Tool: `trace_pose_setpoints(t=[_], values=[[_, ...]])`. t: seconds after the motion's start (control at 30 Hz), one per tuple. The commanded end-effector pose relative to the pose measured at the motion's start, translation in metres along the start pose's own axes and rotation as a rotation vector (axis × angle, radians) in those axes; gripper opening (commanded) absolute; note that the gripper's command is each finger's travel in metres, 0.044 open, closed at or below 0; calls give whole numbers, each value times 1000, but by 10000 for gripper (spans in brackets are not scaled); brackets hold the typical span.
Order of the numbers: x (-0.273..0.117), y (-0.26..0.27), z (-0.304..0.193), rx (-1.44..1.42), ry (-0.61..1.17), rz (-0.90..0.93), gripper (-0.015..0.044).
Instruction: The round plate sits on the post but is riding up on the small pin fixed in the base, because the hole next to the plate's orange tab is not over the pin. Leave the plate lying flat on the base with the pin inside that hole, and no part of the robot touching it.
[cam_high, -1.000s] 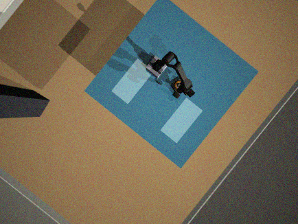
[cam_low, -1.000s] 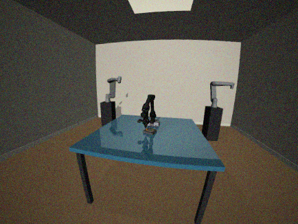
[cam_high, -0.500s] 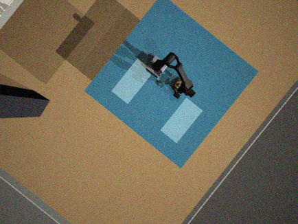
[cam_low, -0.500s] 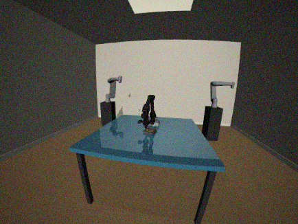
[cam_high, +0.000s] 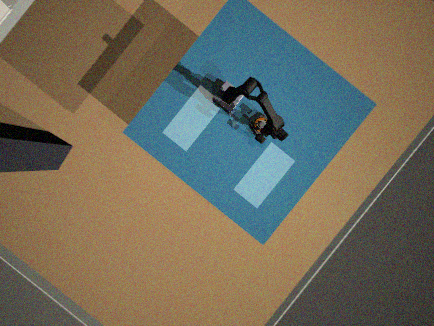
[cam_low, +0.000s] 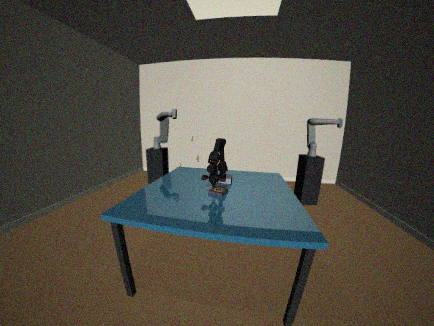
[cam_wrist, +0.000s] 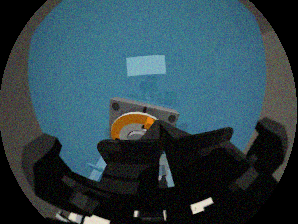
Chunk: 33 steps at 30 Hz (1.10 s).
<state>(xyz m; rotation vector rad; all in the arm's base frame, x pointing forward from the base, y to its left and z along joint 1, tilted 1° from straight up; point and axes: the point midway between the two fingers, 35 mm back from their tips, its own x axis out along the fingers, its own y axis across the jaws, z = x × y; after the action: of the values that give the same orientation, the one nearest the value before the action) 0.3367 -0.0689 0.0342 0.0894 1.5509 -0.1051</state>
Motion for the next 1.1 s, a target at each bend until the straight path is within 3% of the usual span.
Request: trace_pose_setpoints(t=[0.0,0.4,0.7,1.07], values=[[2,5,2,0,7,6,0],[2,12,8,0,7,7,0],[-45,10,5,0,7,7,0],[-37,10,6,-4,5,4,0]])
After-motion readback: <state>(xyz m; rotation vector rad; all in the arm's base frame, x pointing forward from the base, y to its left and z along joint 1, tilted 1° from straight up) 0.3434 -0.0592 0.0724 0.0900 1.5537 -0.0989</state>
